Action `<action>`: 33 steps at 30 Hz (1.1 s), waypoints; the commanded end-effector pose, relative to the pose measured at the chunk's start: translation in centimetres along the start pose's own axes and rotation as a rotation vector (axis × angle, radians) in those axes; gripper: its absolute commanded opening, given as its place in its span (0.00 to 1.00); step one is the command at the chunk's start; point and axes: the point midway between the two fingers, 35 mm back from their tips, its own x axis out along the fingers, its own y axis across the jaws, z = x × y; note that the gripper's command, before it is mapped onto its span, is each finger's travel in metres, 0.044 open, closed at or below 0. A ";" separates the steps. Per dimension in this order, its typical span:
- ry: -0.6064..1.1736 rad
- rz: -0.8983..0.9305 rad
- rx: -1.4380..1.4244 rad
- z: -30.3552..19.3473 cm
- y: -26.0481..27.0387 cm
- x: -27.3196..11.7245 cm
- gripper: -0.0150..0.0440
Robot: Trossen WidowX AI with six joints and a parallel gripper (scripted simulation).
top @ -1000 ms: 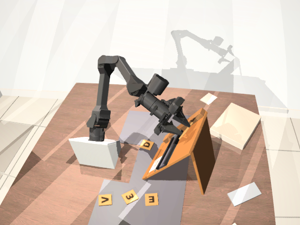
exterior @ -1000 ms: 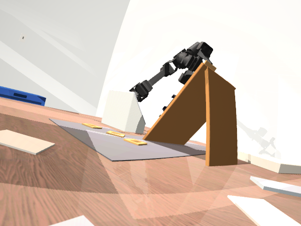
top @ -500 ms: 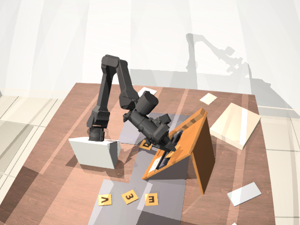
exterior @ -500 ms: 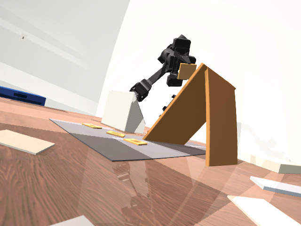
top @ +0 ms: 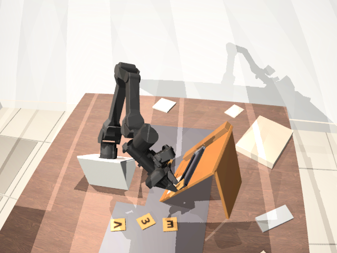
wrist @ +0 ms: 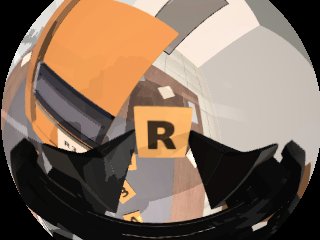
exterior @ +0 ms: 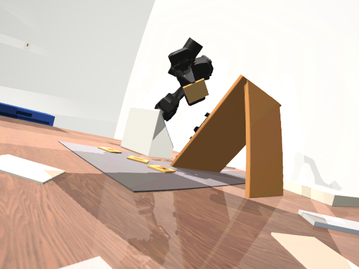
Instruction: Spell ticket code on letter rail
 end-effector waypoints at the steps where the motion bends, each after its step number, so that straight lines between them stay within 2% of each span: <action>1: -0.004 0.024 0.150 -2.2 -0.2 -0.2 0.25; 16: -0.039 0.101 0.628 -8.3 0.3 -1.1 0.25; 24: -0.039 0.101 0.634 -8.3 0.4 -0.8 0.25; 33: -0.041 0.103 0.634 -8.0 0.8 3.5 0.25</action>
